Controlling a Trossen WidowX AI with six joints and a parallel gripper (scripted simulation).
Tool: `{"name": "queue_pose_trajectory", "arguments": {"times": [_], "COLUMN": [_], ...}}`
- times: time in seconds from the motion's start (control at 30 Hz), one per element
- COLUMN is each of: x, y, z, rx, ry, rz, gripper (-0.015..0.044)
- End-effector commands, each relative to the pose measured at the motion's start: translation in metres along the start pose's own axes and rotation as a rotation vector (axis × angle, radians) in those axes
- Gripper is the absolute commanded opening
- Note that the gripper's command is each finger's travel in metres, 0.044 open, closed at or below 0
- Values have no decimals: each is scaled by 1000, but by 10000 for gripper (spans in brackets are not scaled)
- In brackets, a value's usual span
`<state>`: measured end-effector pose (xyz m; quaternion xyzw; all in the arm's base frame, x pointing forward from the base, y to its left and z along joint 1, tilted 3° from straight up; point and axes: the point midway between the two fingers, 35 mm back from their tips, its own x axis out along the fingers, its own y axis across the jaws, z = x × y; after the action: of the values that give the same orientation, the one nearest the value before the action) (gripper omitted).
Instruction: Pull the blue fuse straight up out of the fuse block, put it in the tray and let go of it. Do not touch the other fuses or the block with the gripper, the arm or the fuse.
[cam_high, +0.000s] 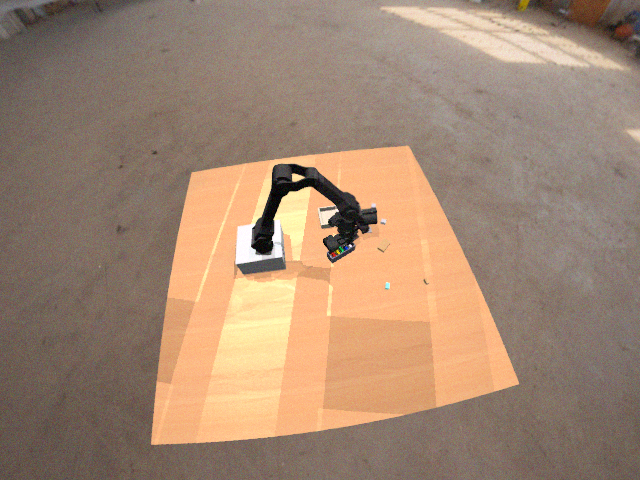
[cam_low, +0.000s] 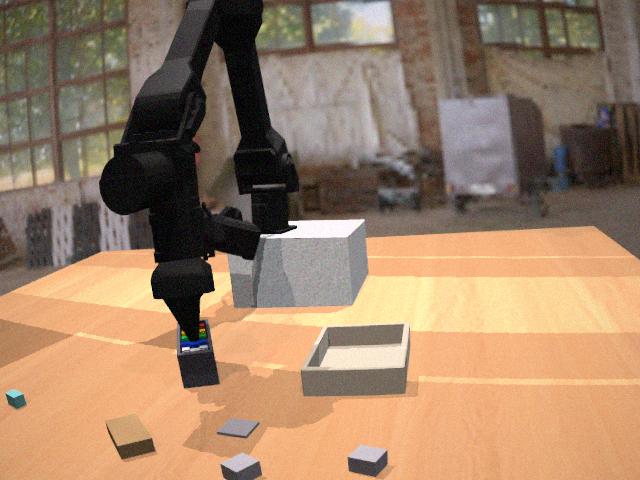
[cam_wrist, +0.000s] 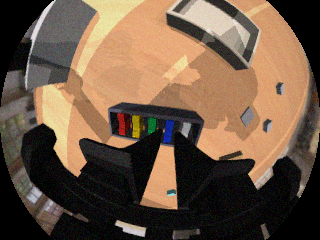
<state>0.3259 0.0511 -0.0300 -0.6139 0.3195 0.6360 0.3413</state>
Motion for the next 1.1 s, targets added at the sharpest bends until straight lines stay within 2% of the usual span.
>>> {"name": "queue_pose_trajectory", "arguments": {"times": [0.0, 0.6, 0.97, 1.07], "x": [1, 10, 9, 9], "y": [0, 0, 0, 0], "z": [-1, -1, 0, 0], "rx": [1, 1, -2, -2], "ry": [5, 5, 0, 0], "rz": [2, 2, -1, -1], "gripper": [74, 74, 1, 0]}}
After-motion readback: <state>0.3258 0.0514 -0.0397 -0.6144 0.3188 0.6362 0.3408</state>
